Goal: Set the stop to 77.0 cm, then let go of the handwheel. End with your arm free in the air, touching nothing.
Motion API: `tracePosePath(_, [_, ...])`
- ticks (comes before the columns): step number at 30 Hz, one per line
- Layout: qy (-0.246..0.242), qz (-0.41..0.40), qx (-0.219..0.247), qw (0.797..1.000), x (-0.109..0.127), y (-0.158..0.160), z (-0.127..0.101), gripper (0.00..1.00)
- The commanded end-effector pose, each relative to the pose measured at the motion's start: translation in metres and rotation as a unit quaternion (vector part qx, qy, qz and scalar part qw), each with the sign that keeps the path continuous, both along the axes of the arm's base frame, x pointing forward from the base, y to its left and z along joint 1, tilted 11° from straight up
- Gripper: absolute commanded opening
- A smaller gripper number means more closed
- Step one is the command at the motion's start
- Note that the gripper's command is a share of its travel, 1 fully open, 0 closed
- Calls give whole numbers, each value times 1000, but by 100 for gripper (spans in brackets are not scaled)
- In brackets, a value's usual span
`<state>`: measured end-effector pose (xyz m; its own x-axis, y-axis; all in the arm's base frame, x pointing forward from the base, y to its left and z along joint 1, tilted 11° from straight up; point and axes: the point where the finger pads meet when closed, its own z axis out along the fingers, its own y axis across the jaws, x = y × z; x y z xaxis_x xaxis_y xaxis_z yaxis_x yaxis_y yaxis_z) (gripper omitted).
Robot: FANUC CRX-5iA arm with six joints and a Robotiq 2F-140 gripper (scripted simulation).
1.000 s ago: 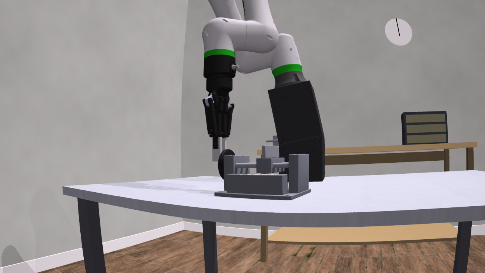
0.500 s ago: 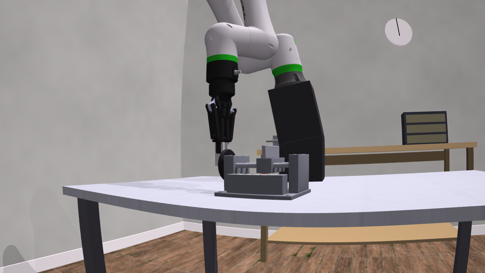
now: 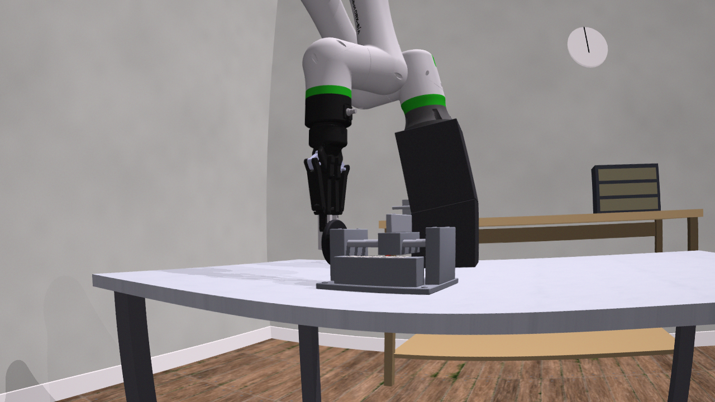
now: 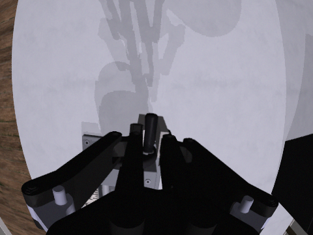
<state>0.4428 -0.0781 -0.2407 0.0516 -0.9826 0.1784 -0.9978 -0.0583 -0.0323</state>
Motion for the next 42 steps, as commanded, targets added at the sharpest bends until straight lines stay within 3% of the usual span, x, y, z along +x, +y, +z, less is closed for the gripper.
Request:
tracePosePath(1, [-2, 0, -1, 1000, 0, 0, -2, 4])
tracePosePath(24, [-2, 0, -1, 1000, 4, -3, -17, 4])
tracePosePath(42, [-2, 0, -1, 1000, 25, -4, -31, 4])
